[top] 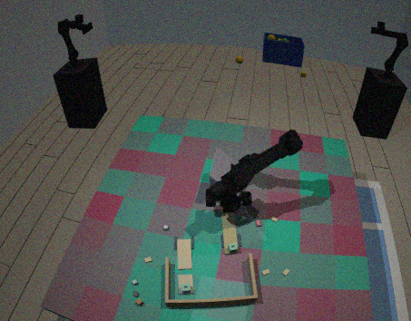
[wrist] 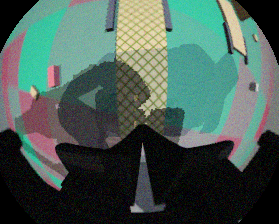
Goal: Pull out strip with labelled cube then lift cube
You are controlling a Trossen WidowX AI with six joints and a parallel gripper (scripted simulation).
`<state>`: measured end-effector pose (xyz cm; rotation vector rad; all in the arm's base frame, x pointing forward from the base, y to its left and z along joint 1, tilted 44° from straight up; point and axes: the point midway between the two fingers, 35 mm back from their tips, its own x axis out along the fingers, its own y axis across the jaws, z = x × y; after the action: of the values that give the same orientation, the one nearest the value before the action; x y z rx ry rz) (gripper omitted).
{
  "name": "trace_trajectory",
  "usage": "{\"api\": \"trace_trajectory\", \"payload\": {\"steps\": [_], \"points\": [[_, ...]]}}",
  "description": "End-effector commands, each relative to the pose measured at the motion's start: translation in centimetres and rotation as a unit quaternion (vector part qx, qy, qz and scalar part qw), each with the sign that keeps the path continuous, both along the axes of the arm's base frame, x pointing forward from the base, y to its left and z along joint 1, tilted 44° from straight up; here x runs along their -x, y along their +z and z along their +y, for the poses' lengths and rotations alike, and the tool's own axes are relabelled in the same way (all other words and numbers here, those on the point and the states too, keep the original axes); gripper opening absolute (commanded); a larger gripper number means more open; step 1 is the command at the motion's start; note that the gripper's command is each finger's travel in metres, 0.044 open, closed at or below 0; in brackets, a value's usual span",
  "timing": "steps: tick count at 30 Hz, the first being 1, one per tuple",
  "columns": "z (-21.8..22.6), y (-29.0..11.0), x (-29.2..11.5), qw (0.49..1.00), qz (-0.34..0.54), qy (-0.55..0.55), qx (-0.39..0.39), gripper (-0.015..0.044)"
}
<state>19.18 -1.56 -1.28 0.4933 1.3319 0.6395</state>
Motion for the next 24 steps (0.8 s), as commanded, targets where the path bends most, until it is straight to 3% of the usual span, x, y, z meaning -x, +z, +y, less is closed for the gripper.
{"api": "trace_trajectory", "payload": {"steps": [1,12,16,24], "points": [[0.4,-0.3,0.8,1.0,0.01,0.006,-0.001,0.0],[-2.8,3.0,0.4,1.0,0.01,0.006,0.0,0.0],[-2.5,3.2,-1.5,0.996,-0.05,0.07,0.009,0.0105],[-2.4,4.0,-4.0,0.995,-0.057,0.077,0.01,0.0315]]}}
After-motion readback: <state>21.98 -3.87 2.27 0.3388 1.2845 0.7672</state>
